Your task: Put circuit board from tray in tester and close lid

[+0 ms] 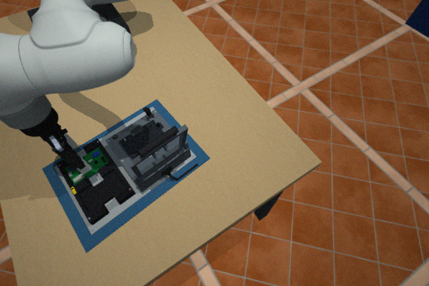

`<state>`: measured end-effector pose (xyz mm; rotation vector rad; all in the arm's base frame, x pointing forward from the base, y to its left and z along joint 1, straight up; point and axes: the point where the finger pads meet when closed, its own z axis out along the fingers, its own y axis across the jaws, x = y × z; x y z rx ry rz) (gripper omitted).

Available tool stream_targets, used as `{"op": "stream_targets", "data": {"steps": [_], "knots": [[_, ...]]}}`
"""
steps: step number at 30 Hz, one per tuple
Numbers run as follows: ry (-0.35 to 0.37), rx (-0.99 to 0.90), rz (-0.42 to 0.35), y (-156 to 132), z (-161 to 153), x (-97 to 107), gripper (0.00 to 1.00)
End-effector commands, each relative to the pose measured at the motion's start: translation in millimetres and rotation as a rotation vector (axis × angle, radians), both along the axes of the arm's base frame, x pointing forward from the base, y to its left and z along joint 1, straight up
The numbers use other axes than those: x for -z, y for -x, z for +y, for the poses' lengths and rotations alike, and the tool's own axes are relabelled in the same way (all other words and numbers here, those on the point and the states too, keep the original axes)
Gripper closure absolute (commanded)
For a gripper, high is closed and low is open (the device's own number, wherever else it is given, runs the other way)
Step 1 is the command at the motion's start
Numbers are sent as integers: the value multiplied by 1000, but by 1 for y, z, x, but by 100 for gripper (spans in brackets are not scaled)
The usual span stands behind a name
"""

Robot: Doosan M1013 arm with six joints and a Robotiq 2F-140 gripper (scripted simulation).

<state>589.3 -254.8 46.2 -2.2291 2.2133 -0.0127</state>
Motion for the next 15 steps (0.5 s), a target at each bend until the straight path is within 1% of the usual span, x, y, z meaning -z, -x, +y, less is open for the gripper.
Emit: {"op": "stream_targets", "data": {"steps": [1,7,15], "knots": [[0,0,0,0,0,1,42],[0,0,0,0,0,3,42],[0,0,0,0,0,12,42]]}}
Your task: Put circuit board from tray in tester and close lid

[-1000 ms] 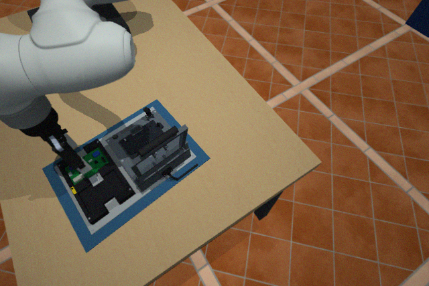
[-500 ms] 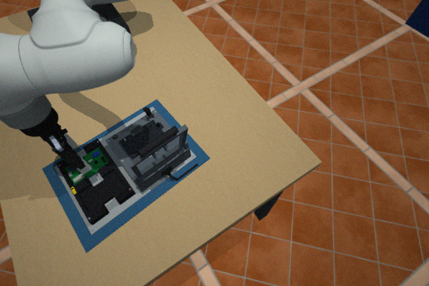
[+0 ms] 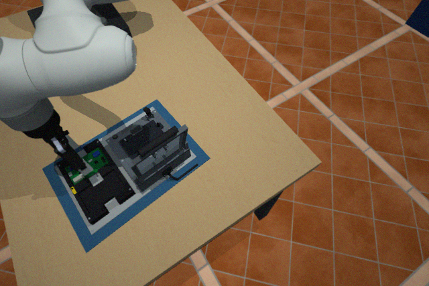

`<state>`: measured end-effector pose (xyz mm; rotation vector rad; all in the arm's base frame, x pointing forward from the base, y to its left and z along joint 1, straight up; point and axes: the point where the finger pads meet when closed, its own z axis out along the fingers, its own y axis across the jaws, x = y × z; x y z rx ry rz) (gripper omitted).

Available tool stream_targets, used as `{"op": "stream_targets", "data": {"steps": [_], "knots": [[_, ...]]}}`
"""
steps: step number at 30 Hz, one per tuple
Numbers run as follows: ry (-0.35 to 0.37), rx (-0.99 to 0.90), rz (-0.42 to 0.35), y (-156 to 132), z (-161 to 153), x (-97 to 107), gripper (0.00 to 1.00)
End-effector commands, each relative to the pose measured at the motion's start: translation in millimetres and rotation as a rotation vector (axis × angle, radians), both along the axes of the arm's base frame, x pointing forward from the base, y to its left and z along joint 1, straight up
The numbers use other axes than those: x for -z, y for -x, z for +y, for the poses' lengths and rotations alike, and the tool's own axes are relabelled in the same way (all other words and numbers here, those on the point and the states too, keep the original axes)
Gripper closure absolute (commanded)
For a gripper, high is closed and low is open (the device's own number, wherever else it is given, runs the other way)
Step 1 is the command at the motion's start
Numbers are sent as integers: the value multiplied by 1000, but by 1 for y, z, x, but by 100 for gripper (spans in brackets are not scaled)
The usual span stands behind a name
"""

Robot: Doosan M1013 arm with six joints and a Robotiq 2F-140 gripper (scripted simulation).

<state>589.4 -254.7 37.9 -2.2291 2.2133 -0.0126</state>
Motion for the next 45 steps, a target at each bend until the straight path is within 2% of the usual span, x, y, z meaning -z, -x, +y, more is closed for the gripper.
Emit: {"op": "stream_targets", "data": {"steps": [1,21,45], "knots": [[0,0,0,0,0,5,42],[0,0,0,-1,0,28,42],[0,0,0,-1,0,30,42]]}}
